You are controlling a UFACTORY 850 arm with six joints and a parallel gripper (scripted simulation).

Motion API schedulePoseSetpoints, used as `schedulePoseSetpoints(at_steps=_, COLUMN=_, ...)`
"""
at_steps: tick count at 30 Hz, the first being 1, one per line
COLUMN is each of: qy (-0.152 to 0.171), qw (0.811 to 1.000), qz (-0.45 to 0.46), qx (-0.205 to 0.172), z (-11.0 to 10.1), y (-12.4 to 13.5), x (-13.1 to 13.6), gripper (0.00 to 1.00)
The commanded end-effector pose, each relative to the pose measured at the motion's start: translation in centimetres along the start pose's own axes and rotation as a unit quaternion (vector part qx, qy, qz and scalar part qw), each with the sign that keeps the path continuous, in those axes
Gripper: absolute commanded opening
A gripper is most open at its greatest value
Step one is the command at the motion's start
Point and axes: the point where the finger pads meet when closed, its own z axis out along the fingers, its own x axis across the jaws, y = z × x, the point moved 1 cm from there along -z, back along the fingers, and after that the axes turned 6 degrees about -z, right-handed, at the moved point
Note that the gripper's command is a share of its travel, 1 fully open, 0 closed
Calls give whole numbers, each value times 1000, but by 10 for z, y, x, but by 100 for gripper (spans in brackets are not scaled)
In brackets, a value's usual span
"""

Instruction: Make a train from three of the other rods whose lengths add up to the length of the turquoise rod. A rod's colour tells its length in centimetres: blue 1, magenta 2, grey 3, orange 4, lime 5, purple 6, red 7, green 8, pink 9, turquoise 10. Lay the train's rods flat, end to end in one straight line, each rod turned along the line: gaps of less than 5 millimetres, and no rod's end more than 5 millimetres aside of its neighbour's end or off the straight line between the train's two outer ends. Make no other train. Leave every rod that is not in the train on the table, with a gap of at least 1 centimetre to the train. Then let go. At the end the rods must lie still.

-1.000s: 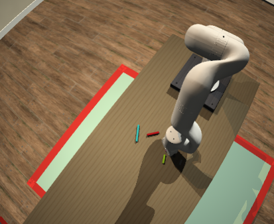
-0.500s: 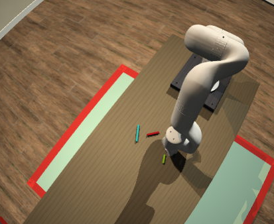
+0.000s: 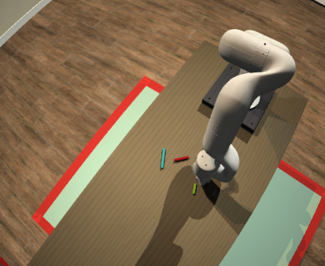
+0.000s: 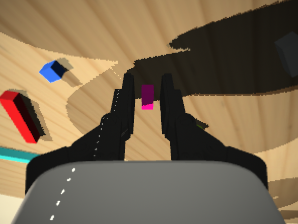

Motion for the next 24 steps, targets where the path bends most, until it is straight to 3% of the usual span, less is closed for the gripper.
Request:
schedulePoseSetpoints(at_steps=1, qy=0, qw=1000, qz=0, qx=-1, z=-1, y=1, x=0, gripper=24)
schedulePoseSetpoints(at_steps=10, qy=0, qw=1000, qz=0, qx=-1, z=-1, y=1, x=0, gripper=24)
schedulePoseSetpoints(at_steps=11, qy=0, qw=1000, qz=0, qx=-1, z=-1, y=1, x=0, gripper=4)
schedulePoseSetpoints(at_steps=24, qy=0, qw=1000, qz=0, qx=-1, z=-1, y=1, x=0, gripper=4)
